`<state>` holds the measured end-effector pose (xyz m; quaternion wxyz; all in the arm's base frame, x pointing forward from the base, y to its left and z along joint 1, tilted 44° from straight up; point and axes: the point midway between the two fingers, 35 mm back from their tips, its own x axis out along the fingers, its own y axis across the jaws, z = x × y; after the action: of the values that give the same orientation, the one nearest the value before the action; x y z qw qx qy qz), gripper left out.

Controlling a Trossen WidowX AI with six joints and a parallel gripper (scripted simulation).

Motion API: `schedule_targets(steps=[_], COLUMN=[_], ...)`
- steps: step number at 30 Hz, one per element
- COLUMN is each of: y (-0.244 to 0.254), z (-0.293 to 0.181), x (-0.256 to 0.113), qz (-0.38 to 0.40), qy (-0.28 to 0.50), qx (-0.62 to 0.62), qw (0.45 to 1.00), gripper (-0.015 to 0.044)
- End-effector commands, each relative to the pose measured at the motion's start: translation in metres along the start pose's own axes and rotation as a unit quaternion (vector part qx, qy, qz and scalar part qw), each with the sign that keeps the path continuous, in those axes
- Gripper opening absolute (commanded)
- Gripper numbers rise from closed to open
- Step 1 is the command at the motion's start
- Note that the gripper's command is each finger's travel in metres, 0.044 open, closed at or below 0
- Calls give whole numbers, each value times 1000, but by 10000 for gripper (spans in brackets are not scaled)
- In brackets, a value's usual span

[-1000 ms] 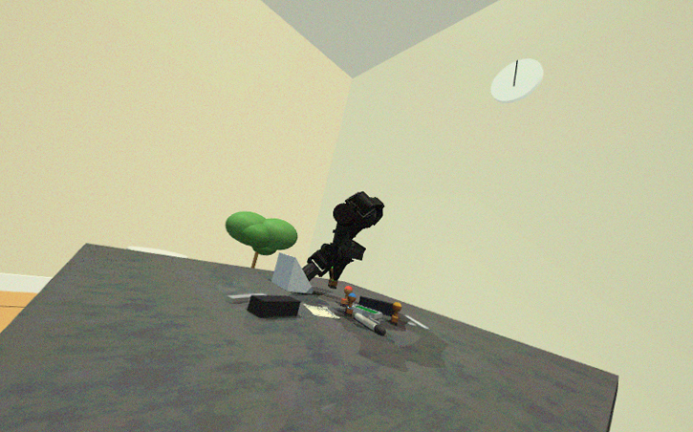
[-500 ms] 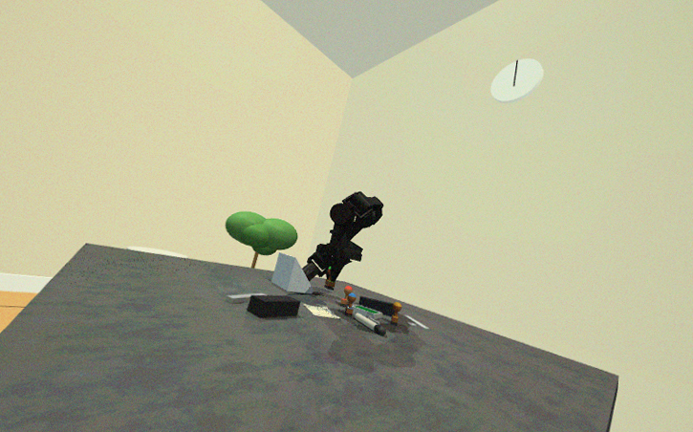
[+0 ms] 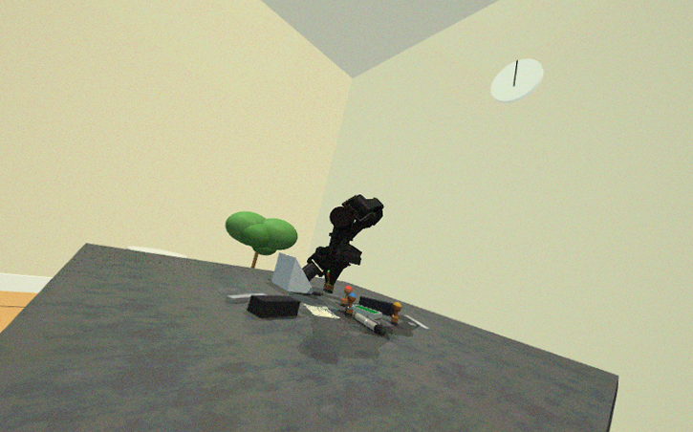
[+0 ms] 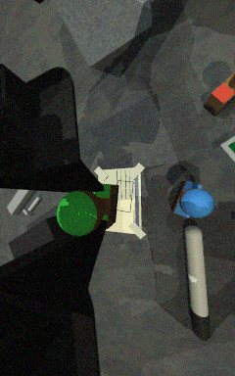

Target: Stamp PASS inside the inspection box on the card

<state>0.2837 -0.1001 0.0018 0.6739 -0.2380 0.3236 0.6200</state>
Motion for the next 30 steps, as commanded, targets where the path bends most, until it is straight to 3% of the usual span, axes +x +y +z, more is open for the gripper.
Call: schedule_targets(steps=[1,30], y=[1,1], z=[0,0], x=[4,24], qz=[1,1], qy=[-4,-4], qx=[5,5], qw=[1000,1000], gripper=[0,0])
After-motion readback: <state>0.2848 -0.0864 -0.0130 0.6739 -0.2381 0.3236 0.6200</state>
